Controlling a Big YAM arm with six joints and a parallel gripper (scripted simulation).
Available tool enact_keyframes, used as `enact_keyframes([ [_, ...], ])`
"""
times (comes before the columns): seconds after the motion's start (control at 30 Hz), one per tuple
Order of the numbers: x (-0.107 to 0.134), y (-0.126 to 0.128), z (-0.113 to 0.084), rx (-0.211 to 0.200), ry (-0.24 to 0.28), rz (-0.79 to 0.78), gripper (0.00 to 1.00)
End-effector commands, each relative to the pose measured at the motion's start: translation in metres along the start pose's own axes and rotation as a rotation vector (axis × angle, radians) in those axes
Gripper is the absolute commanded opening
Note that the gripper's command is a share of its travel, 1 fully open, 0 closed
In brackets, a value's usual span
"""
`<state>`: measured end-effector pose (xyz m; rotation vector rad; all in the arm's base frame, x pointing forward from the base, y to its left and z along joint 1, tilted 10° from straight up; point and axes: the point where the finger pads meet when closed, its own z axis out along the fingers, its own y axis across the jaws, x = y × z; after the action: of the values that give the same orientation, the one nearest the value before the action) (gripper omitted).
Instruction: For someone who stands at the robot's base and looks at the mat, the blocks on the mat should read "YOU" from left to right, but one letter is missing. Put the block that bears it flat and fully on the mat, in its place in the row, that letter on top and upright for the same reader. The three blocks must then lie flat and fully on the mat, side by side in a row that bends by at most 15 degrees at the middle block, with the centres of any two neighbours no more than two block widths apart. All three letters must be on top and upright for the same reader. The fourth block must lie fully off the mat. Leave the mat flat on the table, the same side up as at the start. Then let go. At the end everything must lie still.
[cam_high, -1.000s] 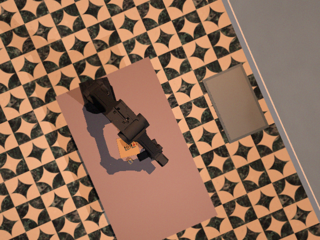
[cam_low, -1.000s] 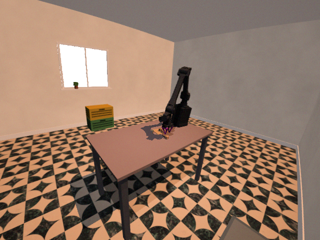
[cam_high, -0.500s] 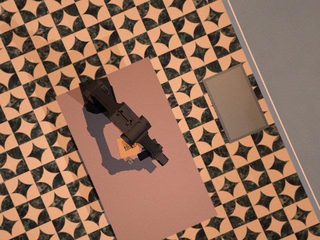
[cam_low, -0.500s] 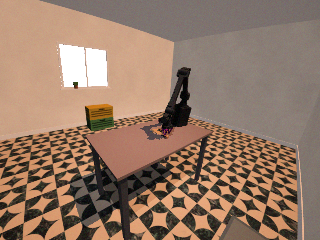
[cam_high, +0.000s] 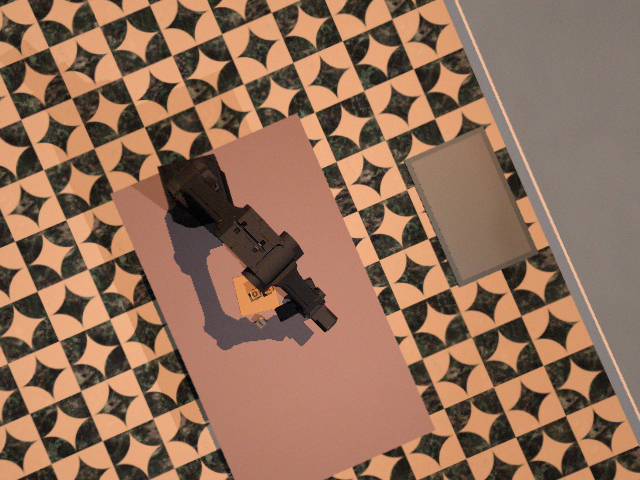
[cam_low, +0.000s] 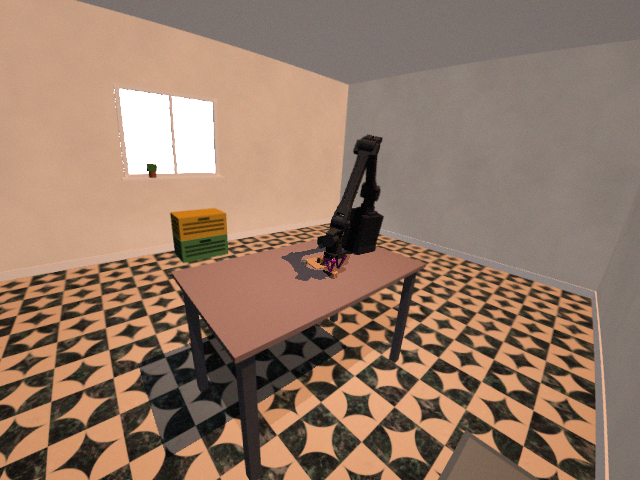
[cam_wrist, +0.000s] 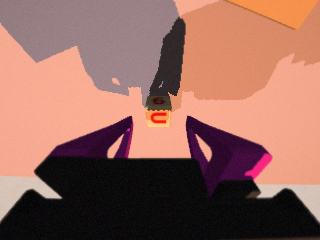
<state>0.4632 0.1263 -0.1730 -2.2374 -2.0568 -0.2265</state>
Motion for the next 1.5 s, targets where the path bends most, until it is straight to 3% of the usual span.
enact_keyframes([
  [0.0,0.0145,0.0189,-0.0122,-0.048,0.012,-0.006,0.63],
  [1.47,0.0145,0.0171,-0.0092,-0.032,0.007,-0.003,0.63],
])
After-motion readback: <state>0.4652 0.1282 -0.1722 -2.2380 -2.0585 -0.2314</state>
